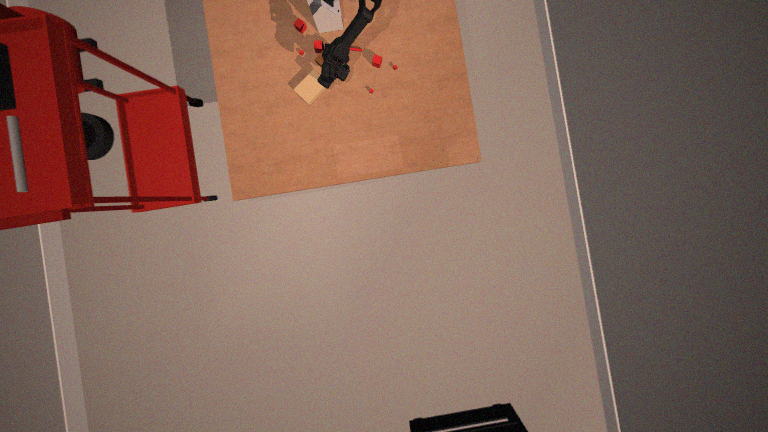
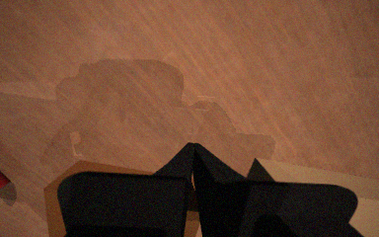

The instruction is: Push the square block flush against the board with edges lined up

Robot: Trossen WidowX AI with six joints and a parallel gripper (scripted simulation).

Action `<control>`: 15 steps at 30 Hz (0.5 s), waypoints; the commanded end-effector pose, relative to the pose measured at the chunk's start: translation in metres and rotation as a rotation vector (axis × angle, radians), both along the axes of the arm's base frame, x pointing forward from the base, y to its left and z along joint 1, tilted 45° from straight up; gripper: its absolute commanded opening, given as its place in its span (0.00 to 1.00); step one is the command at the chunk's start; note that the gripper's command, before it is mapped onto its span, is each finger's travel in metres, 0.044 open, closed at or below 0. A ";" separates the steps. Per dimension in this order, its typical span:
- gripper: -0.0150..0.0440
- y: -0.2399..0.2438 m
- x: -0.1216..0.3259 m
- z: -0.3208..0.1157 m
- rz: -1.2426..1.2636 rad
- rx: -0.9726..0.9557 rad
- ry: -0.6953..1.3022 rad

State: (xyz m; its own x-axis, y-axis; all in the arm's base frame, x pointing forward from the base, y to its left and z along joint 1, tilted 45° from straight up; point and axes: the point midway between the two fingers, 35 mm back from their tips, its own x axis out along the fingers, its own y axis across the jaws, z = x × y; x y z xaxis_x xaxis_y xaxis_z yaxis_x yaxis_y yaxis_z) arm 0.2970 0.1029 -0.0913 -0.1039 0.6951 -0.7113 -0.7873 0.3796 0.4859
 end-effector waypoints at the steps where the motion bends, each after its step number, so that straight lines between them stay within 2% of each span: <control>1: 0.25 0.005 0.004 0.004 0.002 0.004 0.001; 15: 0.25 0.019 0.017 0.015 0.003 0.007 0.001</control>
